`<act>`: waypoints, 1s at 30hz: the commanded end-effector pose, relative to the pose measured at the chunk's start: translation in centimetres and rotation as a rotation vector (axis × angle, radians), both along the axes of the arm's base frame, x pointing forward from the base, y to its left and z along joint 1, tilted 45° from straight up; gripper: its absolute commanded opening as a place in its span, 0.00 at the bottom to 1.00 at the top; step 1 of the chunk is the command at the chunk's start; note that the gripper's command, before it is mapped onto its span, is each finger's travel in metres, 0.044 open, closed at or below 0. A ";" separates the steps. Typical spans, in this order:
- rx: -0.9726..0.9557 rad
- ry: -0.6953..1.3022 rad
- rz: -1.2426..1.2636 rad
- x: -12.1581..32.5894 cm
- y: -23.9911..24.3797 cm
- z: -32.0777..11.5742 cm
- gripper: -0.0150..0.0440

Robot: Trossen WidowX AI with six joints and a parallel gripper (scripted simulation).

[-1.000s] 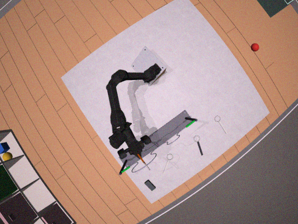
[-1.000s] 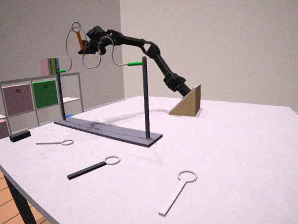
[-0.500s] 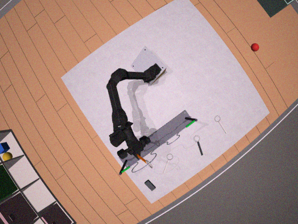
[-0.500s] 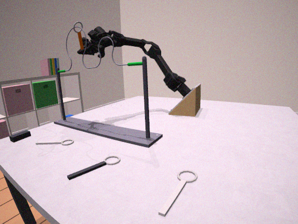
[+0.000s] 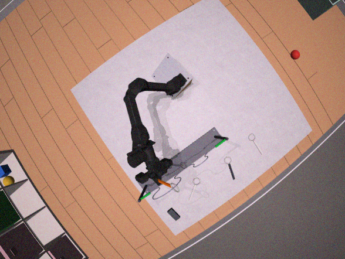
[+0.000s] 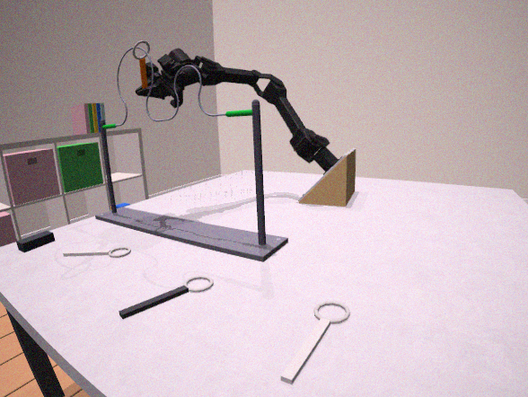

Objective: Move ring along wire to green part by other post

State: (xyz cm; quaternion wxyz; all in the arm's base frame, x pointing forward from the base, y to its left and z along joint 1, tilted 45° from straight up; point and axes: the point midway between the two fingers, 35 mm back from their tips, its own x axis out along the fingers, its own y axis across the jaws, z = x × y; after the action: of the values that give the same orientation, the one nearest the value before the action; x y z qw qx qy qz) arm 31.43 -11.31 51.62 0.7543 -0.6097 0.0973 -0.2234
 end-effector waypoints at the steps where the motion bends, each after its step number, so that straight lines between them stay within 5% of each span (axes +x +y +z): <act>1: -0.056 -0.004 0.000 -0.3 0.1 0.3 0.00; 30: -0.417 0.008 -0.036 -0.5 0.1 1.4 0.00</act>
State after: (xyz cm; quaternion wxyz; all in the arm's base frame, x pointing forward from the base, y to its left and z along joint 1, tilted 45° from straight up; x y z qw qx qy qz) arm 31.15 -11.36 52.88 0.6233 -0.7383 0.0689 -0.2483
